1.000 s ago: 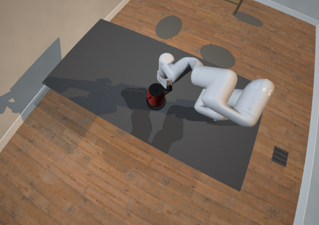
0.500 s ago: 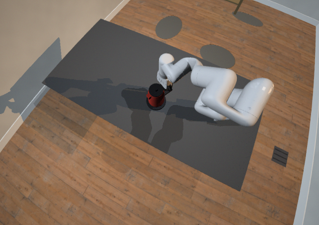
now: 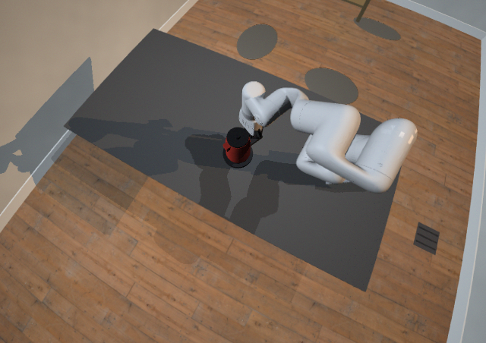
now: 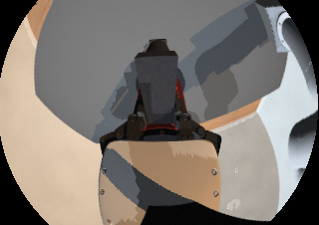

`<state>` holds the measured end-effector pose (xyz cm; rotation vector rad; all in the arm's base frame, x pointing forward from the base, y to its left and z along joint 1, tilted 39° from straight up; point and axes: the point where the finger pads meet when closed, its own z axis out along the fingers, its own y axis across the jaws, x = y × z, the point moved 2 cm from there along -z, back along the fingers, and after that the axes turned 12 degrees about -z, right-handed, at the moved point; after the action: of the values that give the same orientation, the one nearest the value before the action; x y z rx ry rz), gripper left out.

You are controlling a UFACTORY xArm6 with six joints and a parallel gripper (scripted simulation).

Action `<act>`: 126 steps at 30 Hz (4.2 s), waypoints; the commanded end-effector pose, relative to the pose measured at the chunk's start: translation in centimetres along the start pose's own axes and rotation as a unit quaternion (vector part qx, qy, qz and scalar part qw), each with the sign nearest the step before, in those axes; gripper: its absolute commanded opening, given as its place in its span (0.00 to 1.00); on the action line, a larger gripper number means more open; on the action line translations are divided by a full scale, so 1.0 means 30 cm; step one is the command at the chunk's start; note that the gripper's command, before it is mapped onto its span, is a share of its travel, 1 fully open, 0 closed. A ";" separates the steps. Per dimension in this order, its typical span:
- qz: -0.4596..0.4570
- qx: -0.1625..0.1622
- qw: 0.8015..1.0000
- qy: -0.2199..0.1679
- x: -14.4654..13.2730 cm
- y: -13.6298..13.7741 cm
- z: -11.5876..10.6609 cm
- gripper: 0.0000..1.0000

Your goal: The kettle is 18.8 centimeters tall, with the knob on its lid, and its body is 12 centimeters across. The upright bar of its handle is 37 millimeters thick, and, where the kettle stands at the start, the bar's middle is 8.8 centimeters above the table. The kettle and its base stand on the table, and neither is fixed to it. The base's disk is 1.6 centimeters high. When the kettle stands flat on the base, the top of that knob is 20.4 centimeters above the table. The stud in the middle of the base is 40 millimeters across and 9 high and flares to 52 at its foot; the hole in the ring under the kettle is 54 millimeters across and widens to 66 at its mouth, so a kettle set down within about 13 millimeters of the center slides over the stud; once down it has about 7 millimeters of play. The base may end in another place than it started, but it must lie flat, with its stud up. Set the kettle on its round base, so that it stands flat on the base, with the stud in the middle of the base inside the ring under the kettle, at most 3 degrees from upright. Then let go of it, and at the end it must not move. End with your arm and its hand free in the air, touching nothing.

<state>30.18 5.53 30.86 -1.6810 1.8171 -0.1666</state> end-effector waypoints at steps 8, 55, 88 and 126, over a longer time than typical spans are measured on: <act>0.000 0.002 1.000 0.000 -0.002 -0.004 0.004 0.00; 0.000 0.002 1.000 0.000 -0.002 -0.004 0.004 0.81; 0.000 0.002 1.000 0.000 -0.002 -0.004 -0.074 0.81; 0.000 0.002 1.000 0.000 -0.001 -0.002 -0.529 0.81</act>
<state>21.83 0.38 43.19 -1.6796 1.8175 -0.1675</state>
